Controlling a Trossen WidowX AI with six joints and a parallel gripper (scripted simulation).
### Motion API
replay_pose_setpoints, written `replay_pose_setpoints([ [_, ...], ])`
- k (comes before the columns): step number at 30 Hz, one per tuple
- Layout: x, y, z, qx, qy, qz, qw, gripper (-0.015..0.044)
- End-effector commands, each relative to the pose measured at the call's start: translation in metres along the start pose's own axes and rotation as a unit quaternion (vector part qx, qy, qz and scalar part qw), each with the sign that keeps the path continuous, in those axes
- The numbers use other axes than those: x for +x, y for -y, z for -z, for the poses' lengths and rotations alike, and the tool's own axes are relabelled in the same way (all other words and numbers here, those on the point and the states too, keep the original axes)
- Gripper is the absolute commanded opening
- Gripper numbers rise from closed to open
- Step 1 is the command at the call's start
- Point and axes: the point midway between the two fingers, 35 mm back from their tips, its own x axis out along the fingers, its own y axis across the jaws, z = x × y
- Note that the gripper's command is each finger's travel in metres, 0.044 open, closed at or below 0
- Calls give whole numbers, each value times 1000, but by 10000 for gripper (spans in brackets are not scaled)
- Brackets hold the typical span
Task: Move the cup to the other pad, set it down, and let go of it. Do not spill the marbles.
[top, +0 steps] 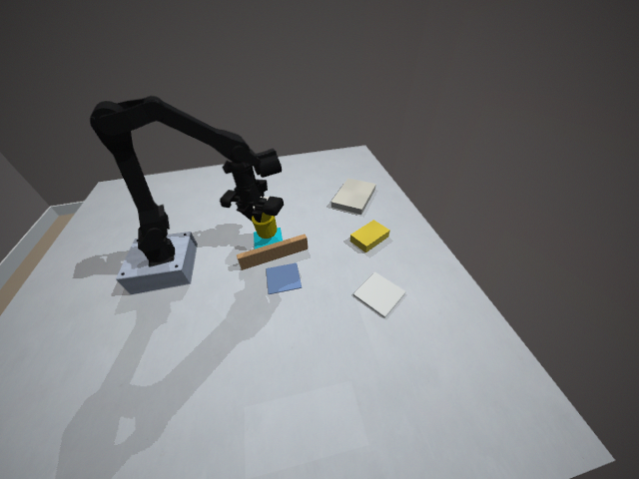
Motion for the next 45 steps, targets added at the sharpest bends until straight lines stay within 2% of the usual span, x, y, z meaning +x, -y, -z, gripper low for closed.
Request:
replay_pose_setpoints([
  [1, 9, -1, 2, 2, -7, -3, 1000, 0],
  [10, 22, -3, 3, 2, -7, -3, 1000, 0],
  [26, 19, -2, 1, 0, -2, -2, 1000, 0],
  [32, 19, -2, 1, 0, -2, -2, 1000, 146],
  [45, 8, -2, 1, 0, -3, -2, 1000, 146],
])
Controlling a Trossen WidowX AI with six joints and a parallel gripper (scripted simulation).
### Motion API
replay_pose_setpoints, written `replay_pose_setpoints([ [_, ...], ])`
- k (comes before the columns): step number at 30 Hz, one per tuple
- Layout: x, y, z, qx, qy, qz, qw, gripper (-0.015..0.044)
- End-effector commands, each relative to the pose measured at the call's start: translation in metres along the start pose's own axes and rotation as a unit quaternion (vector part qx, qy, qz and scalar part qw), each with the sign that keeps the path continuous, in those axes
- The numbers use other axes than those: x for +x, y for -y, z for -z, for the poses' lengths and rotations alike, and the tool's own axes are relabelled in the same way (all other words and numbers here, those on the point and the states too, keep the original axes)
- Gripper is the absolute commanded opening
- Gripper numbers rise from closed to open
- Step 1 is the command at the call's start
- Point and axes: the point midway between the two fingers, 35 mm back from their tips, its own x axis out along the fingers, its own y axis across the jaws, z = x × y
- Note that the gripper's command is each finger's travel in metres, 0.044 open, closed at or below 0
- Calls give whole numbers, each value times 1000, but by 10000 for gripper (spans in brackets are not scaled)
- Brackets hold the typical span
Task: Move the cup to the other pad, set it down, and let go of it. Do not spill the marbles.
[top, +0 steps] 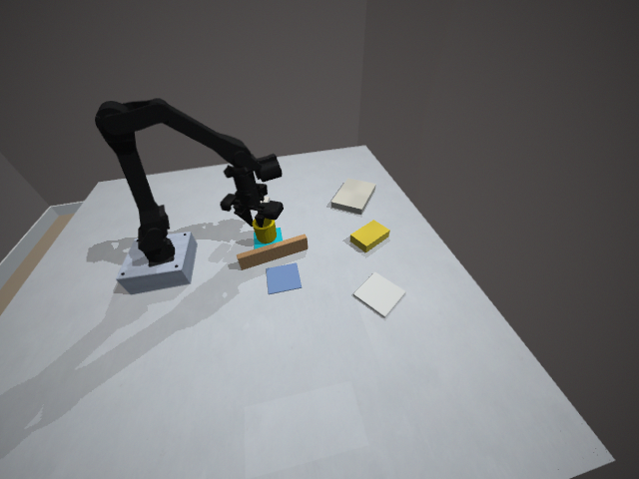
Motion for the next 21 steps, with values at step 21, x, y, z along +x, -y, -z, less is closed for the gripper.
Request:
replay_pose_setpoints([
  [21, -39, 0, -1, 1, 0, 4, 1000, 146],
])
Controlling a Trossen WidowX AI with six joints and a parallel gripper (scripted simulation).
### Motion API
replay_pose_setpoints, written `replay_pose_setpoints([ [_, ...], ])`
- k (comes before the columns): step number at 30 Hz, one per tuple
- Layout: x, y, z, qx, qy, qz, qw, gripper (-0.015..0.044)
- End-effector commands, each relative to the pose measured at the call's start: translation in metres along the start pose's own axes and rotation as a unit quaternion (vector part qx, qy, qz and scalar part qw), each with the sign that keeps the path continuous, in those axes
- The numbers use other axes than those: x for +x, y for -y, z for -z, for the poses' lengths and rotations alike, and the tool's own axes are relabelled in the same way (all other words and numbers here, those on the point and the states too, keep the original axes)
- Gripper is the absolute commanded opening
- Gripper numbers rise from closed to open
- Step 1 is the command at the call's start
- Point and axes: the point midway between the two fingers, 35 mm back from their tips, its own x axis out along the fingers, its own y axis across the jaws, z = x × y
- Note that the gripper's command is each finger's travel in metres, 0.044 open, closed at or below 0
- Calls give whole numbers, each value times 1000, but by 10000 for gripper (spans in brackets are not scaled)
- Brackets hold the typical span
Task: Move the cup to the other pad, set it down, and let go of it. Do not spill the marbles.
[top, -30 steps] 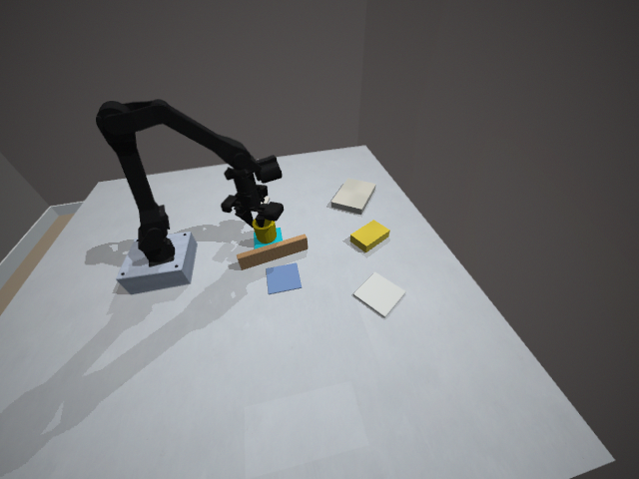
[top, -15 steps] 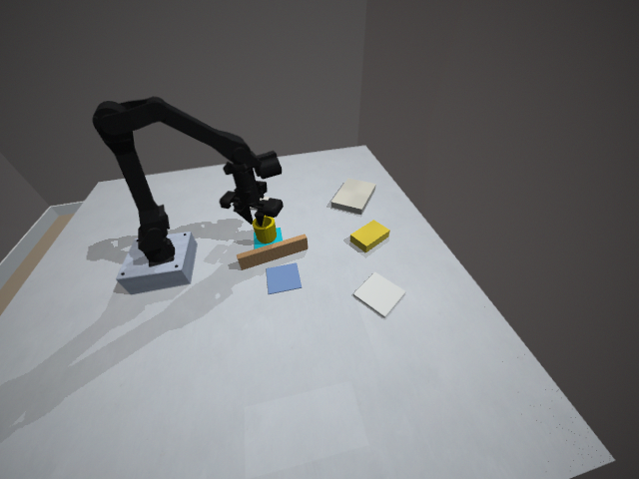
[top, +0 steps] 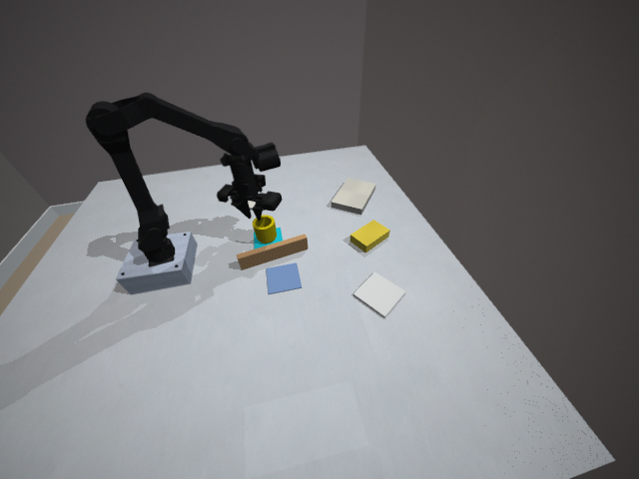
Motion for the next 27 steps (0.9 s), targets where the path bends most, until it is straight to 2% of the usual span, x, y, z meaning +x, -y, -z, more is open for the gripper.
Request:
replay_pose_setpoints([
  [1, -8, 0, 0, 1, 2, 6, 1000, 146],
  [6, -12, -2, 0, 1, 2, 6, 1000, 146],
  [17, -12, -1, 0, 0, 1, 1, 1000, 435],
  [27, -49, -1, -1, 1, 1, 4, 1000, 440],
])
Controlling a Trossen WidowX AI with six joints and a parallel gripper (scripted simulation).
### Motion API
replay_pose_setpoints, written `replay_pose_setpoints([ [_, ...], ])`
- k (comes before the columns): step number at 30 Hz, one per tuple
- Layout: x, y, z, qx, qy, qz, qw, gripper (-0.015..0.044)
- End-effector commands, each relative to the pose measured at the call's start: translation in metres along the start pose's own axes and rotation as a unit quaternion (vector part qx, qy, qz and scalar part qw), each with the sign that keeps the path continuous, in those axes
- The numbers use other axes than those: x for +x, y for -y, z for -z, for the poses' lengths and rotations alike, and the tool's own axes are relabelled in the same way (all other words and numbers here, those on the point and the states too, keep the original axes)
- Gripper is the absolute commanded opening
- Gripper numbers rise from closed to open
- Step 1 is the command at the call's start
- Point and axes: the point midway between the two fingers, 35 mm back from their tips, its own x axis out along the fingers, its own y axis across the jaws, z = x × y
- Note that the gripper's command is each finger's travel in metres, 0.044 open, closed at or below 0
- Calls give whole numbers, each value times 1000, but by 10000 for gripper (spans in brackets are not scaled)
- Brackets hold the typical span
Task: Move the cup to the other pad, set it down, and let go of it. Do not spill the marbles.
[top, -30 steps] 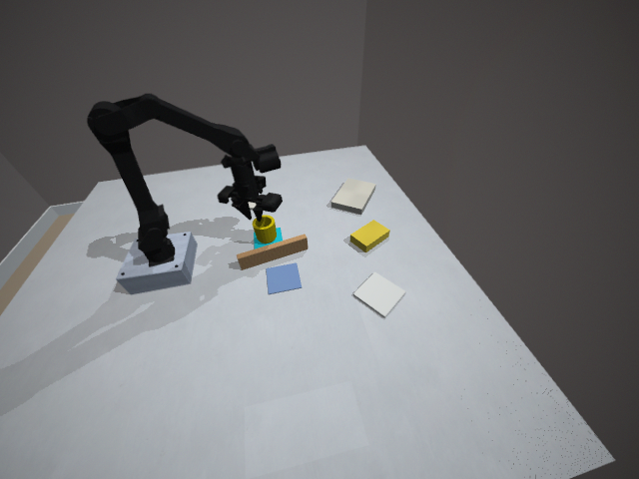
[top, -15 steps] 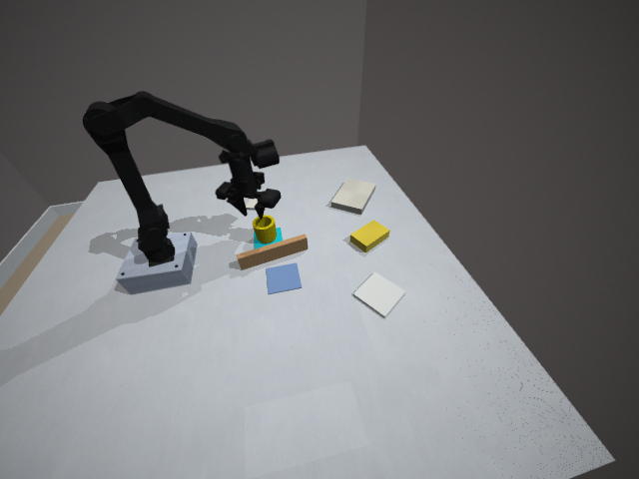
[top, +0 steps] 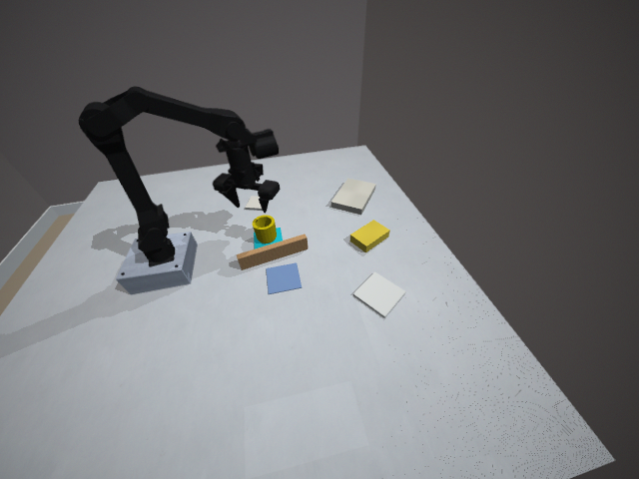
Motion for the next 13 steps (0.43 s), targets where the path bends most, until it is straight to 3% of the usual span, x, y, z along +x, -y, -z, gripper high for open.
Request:
replay_pose_setpoints([
  [1, -16, 0, 0, 1, 4, 7, 1000, 440],
  [13, -31, -1, -1, 0, 5, 4, 1000, 440],
])
